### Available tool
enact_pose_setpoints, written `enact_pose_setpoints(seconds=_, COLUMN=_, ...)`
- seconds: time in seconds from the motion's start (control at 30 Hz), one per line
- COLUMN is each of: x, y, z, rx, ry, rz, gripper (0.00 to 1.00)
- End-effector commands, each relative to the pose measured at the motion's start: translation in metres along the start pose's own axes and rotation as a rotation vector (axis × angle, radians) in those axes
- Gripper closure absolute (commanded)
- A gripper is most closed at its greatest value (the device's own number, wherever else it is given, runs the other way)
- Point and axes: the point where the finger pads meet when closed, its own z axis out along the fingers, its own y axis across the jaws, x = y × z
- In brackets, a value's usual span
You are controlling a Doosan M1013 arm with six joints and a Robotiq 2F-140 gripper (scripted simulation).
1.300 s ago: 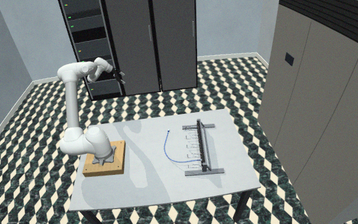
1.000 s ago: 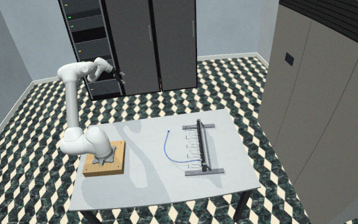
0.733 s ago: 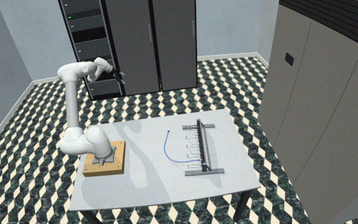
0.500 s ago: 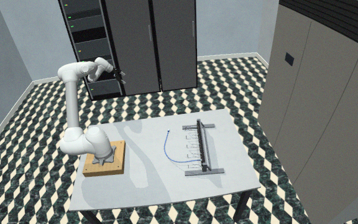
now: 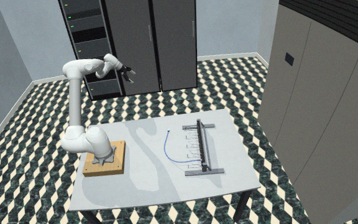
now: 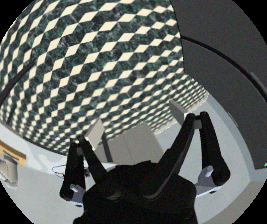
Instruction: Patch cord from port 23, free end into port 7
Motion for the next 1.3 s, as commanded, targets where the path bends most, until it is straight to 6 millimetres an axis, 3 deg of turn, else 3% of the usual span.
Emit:
enact_pose_setpoints(seconds=0.0, x=-0.039, y=-0.009, z=0.013, rx=0.03, ry=-0.001, rz=0.071, gripper=0.0)
enact_pose_setpoints(seconds=0.3, x=-0.119, y=-0.035, z=0.039, rx=0.093, ry=-0.006, rz=0.225, gripper=0.0)
enact_pose_setpoints(seconds=0.37, x=-0.119, y=-0.035, z=0.039, rx=0.093, ry=-0.006, rz=0.225, gripper=0.0)
enact_pose_setpoints(seconds=0.4, x=-0.144, y=-0.045, z=0.046, rx=0.113, ry=-0.008, rz=0.274, gripper=0.0)
enact_pose_setpoints(seconds=0.87, x=-0.26, y=-0.1, z=0.075, rx=0.206, ry=-0.023, rz=0.515, gripper=0.0)
enact_pose_setpoints(seconds=0.93, x=-0.26, y=-0.1, z=0.075, rx=0.206, ry=-0.023, rz=0.515, gripper=0.0)
enact_pose_setpoints(seconds=0.97, x=-0.283, y=-0.113, z=0.08, rx=0.225, ry=-0.027, rz=0.566, gripper=0.0)
enact_pose_setpoints(seconds=1.27, x=-0.352, y=-0.158, z=0.092, rx=0.282, ry=-0.04, rz=0.725, gripper=0.0)
